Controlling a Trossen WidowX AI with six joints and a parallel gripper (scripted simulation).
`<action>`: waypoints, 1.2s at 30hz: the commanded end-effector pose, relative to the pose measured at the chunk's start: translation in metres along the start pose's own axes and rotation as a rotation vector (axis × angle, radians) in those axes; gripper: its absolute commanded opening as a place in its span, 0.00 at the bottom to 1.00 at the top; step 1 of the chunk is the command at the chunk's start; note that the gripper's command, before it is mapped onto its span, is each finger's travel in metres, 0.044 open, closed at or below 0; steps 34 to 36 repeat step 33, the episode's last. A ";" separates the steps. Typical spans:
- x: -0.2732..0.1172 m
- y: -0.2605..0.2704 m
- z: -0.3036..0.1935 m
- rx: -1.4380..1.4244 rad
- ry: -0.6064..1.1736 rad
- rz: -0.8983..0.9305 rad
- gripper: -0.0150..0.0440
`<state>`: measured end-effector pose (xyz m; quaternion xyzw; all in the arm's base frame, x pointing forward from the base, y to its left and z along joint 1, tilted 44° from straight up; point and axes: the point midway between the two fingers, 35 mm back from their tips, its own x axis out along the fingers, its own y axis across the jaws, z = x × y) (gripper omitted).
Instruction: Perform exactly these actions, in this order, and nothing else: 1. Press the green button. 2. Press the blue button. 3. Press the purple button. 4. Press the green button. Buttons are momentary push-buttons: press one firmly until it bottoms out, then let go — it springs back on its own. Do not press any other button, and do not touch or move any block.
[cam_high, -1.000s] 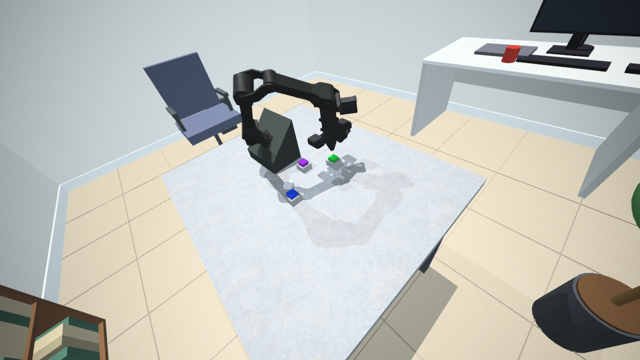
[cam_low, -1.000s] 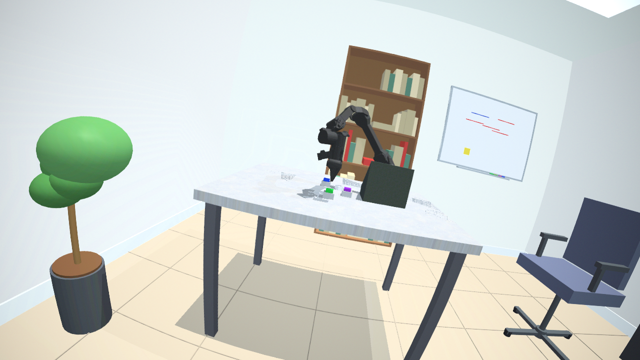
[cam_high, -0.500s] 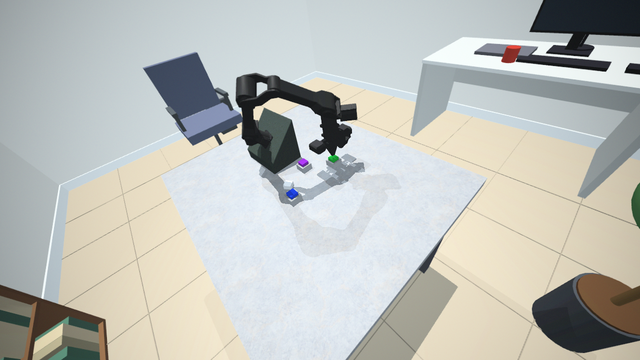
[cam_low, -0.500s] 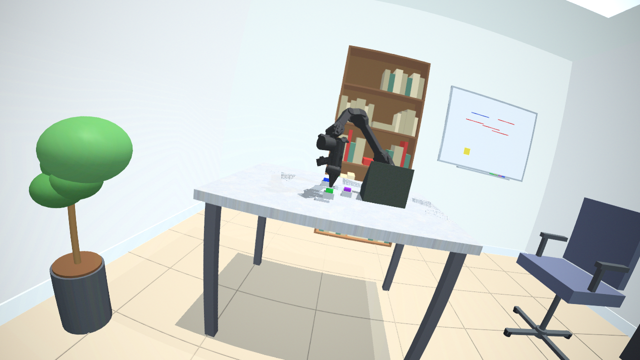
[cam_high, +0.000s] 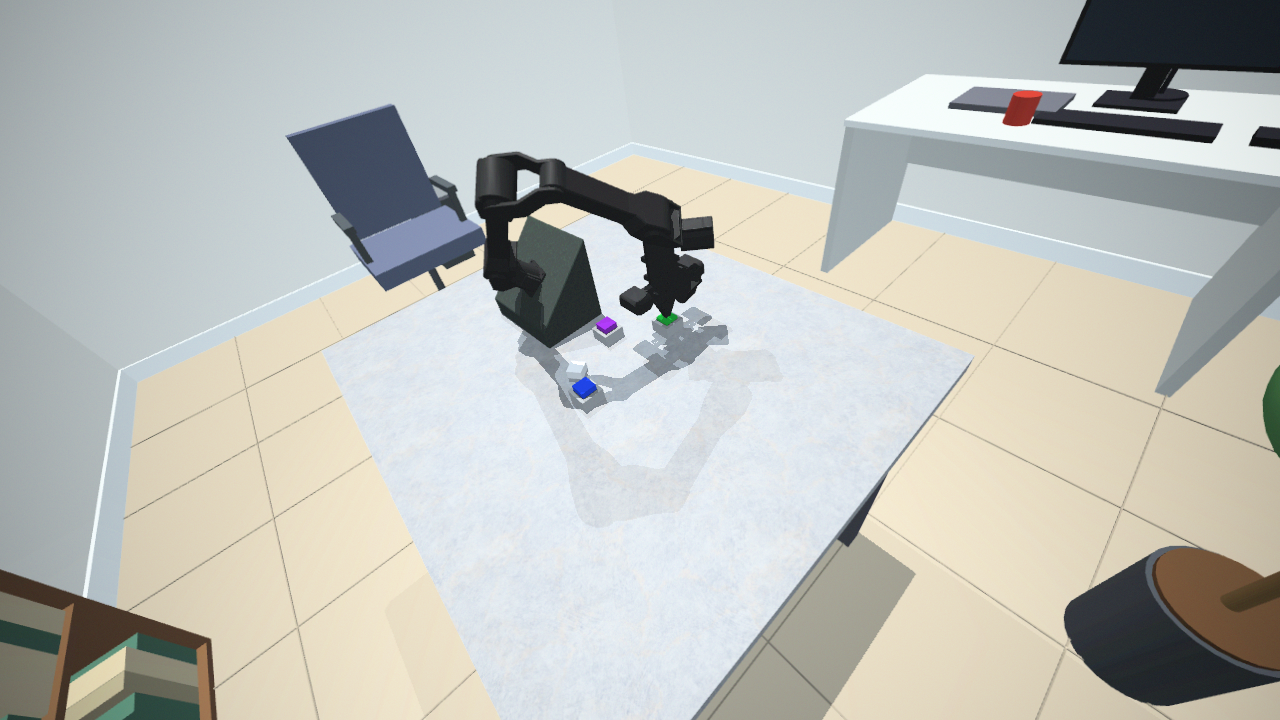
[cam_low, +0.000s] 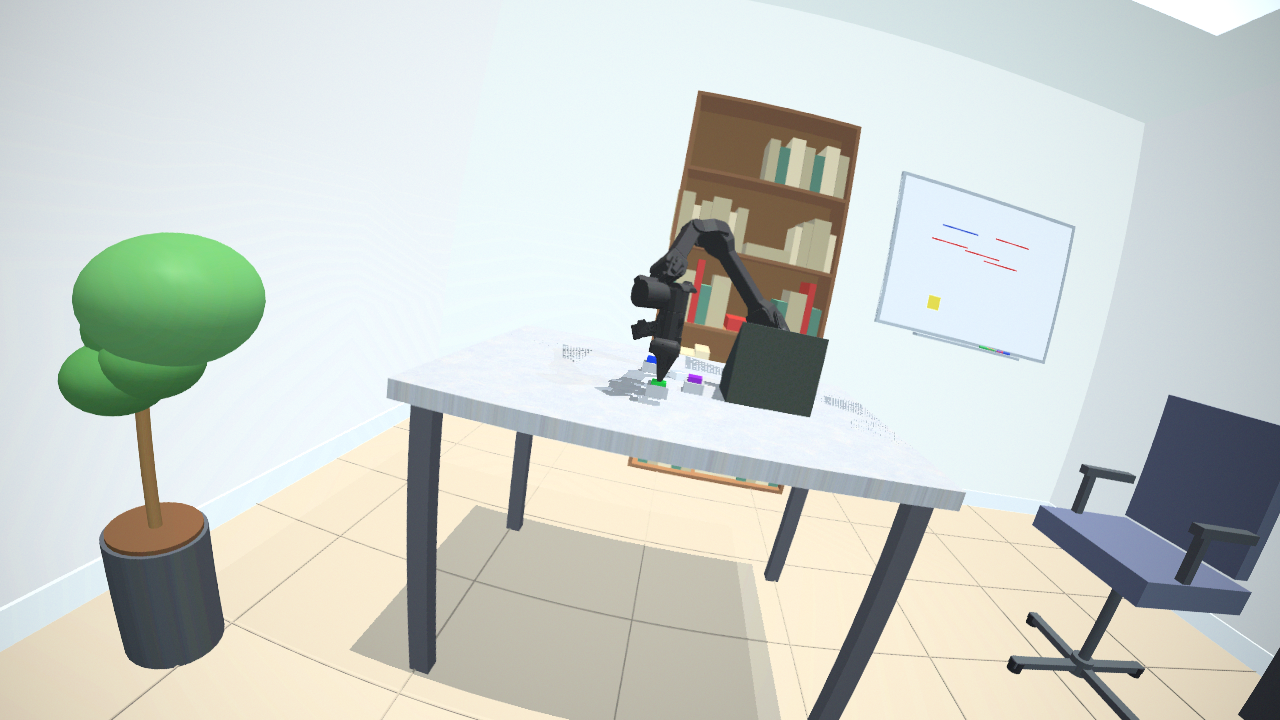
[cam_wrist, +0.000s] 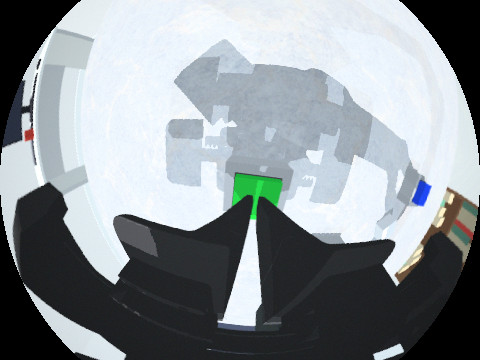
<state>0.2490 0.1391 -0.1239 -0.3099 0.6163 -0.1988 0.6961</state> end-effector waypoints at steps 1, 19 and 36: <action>0.001 -0.001 0.000 -0.004 -0.004 -0.004 0.29; -0.032 0.000 0.000 -0.004 -0.004 -0.002 0.29; -0.095 0.046 -0.023 -0.005 -0.002 0.004 0.78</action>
